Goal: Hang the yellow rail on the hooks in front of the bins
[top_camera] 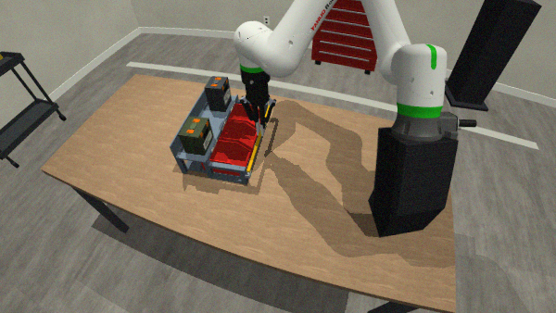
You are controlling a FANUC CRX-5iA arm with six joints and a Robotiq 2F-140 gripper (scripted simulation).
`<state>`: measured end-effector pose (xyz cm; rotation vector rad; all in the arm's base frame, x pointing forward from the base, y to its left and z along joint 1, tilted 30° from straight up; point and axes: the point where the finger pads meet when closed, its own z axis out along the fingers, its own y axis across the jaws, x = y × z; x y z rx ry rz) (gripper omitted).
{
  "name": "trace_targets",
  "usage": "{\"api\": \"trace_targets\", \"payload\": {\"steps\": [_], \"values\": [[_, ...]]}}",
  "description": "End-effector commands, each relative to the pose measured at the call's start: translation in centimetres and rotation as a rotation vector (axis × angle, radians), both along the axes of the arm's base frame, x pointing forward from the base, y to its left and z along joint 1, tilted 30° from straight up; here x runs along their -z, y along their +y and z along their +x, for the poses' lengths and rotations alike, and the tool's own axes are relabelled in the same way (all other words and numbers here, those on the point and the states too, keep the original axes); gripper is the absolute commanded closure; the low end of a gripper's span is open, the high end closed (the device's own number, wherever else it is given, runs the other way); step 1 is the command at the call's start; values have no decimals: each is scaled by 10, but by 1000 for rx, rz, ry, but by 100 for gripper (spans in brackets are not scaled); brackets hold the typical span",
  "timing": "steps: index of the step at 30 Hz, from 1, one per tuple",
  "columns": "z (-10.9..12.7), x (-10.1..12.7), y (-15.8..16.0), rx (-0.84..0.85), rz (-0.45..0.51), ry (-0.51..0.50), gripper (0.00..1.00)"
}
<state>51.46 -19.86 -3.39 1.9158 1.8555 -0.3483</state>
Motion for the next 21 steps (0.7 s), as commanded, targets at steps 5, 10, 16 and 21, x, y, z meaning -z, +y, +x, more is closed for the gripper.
{"api": "trace_targets", "payload": {"steps": [5, 10, 16, 21], "values": [[10, 1, -1, 0, 0, 0, 100], [10, 1, -1, 0, 0, 0, 100], [10, 5, -4, 0, 0, 0, 100], [10, 6, -4, 0, 0, -1, 100]]}}
